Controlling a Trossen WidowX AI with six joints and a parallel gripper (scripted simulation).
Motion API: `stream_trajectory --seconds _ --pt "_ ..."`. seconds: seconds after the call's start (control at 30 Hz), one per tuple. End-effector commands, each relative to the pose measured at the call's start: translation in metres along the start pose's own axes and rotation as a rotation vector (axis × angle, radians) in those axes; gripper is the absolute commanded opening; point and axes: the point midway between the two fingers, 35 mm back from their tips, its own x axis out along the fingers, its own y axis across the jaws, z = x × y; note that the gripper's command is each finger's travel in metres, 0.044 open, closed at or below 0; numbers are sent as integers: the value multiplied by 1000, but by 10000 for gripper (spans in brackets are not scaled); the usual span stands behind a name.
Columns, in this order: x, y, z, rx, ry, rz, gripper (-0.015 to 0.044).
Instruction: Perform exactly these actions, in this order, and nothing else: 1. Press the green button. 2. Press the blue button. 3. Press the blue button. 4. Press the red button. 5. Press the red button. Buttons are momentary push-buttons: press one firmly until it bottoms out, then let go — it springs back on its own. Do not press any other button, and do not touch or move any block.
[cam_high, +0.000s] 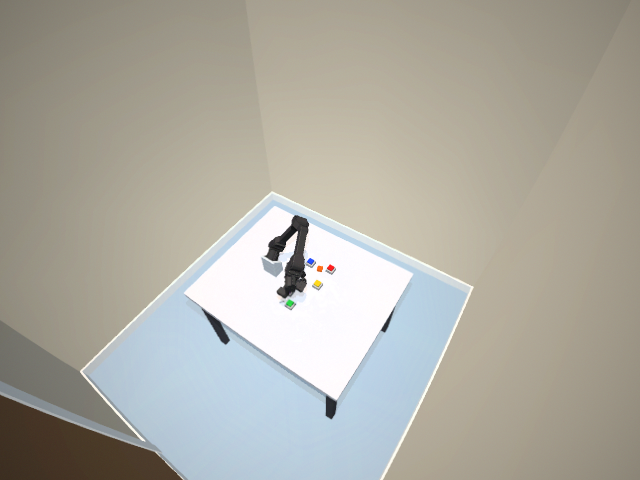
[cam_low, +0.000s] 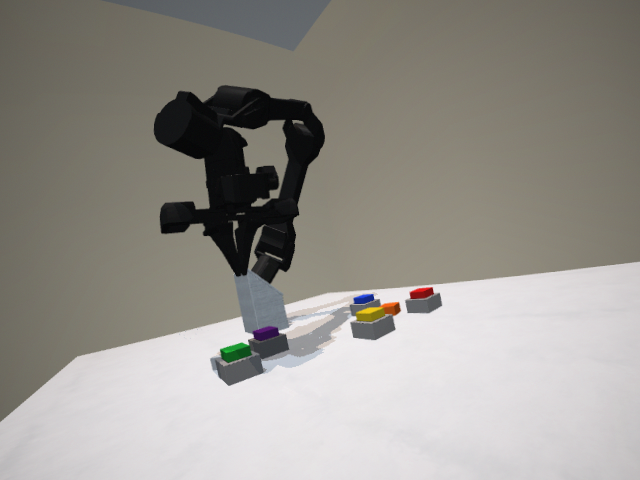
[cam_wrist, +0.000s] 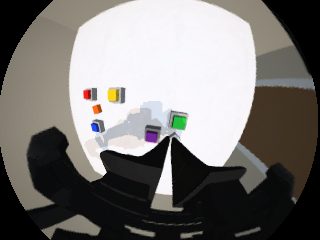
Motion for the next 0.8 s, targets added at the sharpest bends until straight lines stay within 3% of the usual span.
stream_trajectory --seconds 0.0,0.23,0.5,0.77 --pt "-10 53 11 -9 -6 -16 20" --pt "-14 156 1 -6 -11 -24 20" --pt "-5 252 -51 -11 -8 6 20" --pt "1 282 -83 -14 0 30 20"
